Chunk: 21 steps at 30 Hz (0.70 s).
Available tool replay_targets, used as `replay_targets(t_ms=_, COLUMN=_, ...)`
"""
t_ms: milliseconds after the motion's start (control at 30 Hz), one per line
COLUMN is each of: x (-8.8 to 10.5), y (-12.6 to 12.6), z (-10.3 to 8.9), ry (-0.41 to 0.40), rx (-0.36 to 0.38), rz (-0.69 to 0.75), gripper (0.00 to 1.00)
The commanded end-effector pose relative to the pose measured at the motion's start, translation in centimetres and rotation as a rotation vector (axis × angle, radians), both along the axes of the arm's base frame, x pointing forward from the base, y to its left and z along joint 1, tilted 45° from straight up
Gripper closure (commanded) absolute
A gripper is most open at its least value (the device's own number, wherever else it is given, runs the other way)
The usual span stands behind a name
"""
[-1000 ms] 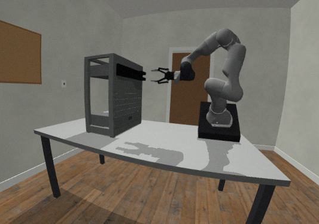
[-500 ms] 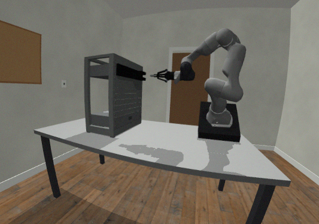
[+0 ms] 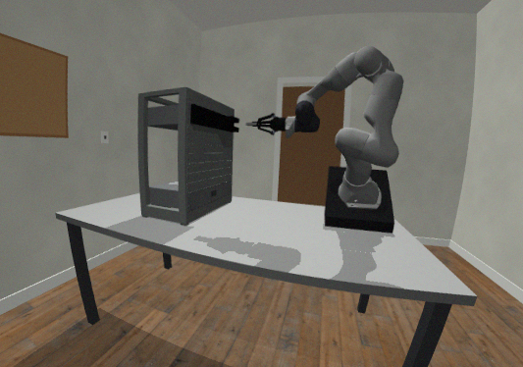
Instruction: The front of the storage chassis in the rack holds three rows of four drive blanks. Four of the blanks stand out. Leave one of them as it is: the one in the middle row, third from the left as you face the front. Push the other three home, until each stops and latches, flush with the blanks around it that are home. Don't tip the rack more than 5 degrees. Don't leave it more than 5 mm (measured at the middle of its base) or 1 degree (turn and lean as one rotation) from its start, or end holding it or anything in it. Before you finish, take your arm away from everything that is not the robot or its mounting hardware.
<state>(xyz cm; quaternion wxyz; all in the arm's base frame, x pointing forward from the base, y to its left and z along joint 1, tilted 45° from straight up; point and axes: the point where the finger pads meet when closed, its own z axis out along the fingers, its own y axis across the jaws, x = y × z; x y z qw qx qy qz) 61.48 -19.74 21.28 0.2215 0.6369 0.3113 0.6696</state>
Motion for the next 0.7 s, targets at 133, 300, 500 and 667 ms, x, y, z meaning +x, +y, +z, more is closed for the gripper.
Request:
replay_targets(t_ms=133, x=0.1, y=0.3, z=0.2, ry=-0.001, rx=-0.003, rz=-0.001, gripper=1.0)
replay_targets(t_ms=300, x=0.3, y=1.8, z=1.1, ry=-0.001, rx=-0.003, rz=-0.001, gripper=1.0)
replay_targets(t_ms=500, x=0.7, y=4.7, z=2.7, ry=-0.001, rx=-0.003, rz=-0.001, gripper=1.0)
replay_targets(t_ms=667, x=0.9, y=6.3, z=3.6, ry=-0.001, rx=-0.003, rz=-0.001, gripper=1.0)
